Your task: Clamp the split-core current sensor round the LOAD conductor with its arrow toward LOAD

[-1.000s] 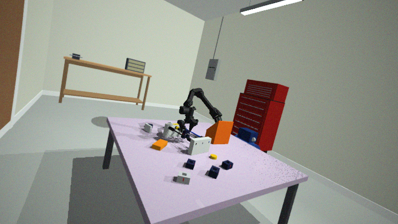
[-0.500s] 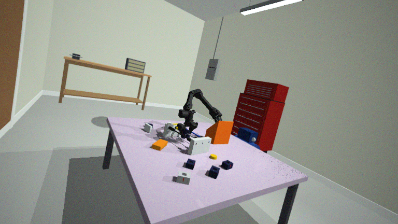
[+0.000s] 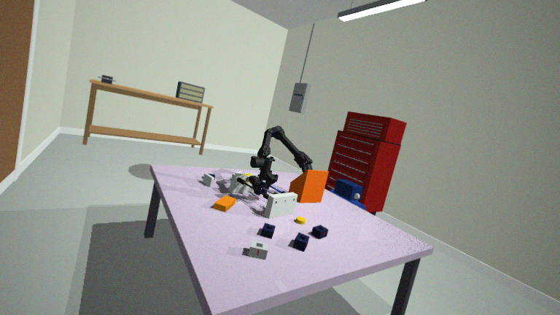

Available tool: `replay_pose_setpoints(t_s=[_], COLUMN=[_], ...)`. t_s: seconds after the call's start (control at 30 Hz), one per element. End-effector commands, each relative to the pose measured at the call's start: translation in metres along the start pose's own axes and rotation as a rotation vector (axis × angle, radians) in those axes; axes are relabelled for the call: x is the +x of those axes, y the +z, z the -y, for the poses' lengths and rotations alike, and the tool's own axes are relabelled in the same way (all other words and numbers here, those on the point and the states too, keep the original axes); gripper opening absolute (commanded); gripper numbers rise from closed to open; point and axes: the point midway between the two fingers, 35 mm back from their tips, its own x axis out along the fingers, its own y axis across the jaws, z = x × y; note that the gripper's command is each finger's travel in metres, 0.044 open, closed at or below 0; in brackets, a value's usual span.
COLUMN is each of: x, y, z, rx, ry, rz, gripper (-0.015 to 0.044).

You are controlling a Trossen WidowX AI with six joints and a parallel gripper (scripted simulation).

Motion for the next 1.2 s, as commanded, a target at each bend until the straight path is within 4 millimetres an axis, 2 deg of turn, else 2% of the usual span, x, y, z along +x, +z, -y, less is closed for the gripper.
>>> replay_pose_setpoints(t_s=[0.0, 0.53, 0.9, 1.17], x=[-0.0003, -0.0003, -0.0003, -0.0003], y=[-0.0001, -0.0001, -0.0001, -0.0001], z=[0.0002, 0.0002, 0.0002, 0.0002], rx=[0.001, 0.001, 0.001, 0.001], ry=[0.000, 0.000, 0.000, 0.000], rz=[0.000, 0.000, 0.000, 0.000], gripper=[0.0393, 0.0287, 0.0000, 0.0000])
